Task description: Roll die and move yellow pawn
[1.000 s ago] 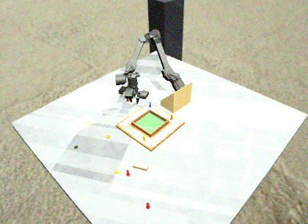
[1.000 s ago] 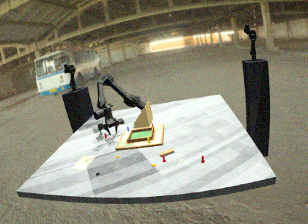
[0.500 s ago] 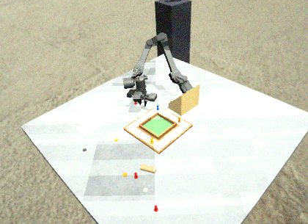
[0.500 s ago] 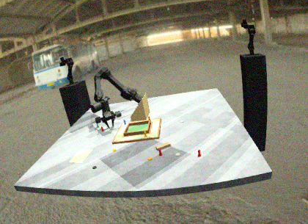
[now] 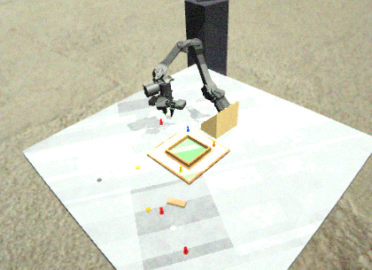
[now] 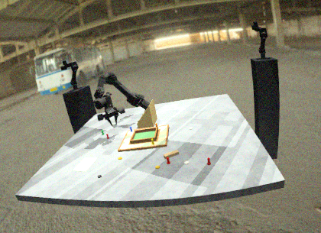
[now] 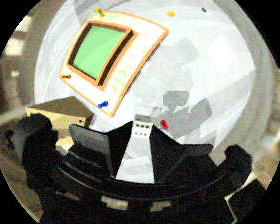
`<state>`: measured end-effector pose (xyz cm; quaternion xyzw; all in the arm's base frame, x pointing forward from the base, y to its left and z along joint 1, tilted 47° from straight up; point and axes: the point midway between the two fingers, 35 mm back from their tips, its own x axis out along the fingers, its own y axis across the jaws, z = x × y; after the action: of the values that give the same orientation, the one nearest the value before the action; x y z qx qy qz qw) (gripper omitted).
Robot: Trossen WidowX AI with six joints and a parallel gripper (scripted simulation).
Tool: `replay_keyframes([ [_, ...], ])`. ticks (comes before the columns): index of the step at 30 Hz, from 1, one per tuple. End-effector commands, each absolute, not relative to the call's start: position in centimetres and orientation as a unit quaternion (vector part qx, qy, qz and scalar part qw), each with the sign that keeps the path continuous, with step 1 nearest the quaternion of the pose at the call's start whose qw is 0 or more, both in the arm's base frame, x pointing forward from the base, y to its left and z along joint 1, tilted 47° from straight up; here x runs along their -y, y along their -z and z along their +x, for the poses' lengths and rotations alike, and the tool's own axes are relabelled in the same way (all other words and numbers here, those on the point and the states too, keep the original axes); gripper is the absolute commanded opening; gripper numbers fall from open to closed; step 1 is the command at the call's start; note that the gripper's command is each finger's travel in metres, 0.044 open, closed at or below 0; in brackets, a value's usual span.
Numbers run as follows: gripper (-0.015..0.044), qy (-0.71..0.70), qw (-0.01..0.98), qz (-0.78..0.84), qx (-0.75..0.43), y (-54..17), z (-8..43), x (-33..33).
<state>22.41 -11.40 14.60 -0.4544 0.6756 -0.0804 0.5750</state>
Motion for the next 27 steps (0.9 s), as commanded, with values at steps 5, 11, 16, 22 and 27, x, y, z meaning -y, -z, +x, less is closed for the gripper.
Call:
replay_keyframes([
  [5,0.0,0.091,0.578,-0.46,-0.668,-18.3,21.3,9.1],
  [11,0.0,0.085,0.575,-0.465,-0.668,-18.4,21.4,8.7],
  [16,0.0,0.04,0.548,-0.497,-0.671,-16.7,22.9,7.4],
  [22,0.0,-0.016,0.512,-0.536,-0.671,-14.5,24.6,5.7],
  [27,0.0,-0.06,0.477,-0.567,-0.669,-12.5,25.7,4.2],
])
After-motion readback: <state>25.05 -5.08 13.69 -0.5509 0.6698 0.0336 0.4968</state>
